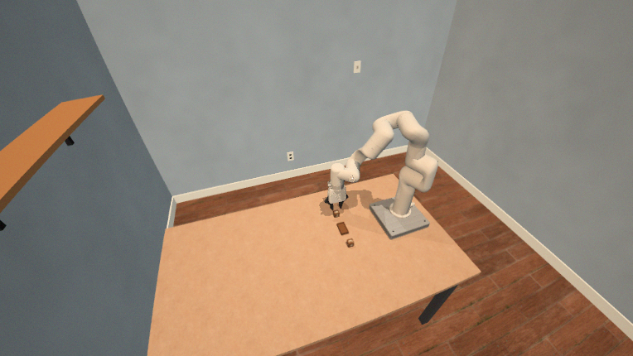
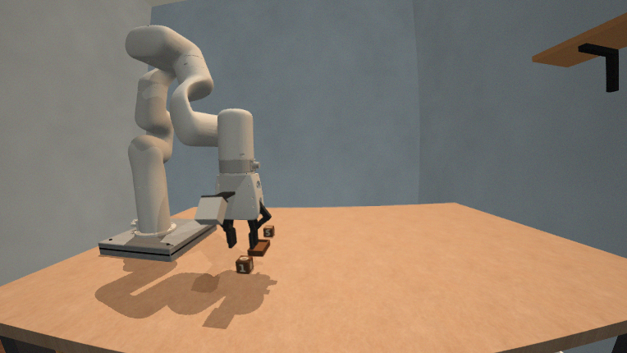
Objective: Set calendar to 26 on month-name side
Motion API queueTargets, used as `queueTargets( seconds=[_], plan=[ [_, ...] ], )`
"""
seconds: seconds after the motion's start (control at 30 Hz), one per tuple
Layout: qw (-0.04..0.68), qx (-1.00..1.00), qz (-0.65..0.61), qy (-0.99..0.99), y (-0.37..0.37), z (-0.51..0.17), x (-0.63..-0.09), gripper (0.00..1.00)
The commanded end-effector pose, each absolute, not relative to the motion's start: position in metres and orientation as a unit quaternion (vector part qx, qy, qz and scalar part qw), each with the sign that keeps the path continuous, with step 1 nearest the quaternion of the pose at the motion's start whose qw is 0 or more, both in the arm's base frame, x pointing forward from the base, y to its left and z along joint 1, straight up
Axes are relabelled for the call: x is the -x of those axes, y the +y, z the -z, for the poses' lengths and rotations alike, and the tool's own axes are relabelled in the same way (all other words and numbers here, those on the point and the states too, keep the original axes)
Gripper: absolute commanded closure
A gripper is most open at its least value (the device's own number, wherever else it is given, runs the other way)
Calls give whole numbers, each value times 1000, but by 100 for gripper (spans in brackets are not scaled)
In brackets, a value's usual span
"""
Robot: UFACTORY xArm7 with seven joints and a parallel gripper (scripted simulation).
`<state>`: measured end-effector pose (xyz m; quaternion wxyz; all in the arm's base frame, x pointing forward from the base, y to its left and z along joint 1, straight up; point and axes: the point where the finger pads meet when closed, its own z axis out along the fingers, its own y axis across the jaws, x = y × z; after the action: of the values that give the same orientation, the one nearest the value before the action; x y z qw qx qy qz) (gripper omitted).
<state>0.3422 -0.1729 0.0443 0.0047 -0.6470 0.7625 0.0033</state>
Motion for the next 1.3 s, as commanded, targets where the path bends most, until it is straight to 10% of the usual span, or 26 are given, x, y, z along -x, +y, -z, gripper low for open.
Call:
queueTargets(
  seconds=[0.0, 0.4, 0.43, 1.27],
  plan=[
    [0, 647, -1, 763, -172, -67, -343, 51],
    [0, 647, -1, 763, -172, -82, -343, 51],
    [0, 647, -1, 763, -172, -82, -343, 0],
    [-1, 645, 0, 764, -111, -79, -366, 0]
  ],
)
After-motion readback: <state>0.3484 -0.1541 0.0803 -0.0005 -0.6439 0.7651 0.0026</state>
